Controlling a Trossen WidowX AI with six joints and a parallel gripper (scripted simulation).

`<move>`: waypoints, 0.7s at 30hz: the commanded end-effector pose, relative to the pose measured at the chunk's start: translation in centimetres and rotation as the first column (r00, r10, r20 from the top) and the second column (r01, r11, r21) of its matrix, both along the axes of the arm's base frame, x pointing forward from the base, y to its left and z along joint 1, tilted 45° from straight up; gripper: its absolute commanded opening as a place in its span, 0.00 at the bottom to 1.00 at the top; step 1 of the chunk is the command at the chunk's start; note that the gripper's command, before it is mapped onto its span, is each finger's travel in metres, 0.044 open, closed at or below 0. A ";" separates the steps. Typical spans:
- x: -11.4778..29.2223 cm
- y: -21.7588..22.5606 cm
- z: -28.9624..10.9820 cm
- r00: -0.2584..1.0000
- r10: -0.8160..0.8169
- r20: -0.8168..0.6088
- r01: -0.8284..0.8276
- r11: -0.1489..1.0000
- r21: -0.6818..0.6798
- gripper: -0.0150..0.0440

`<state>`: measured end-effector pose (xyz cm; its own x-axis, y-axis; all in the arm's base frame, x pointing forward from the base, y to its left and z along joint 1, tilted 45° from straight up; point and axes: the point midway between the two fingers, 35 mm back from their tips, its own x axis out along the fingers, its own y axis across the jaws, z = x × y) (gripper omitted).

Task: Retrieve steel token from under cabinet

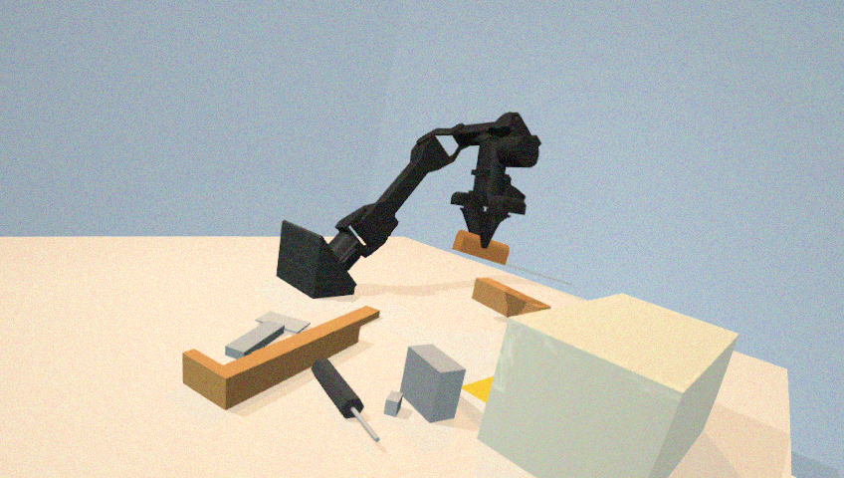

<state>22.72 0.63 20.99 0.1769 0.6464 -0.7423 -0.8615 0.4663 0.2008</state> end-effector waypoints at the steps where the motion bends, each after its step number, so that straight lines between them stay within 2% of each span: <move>1: 0.0 0.0 0.1 0.999 -0.027 -0.017 0.027 1.000 0.012 0.25; 21: -0.2 0.1 0.1 0.983 -0.143 -0.119 0.147 0.989 0.030 0.25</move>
<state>22.49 0.68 21.00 0.1796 0.6454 -0.7424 -0.7715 0.5607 0.3007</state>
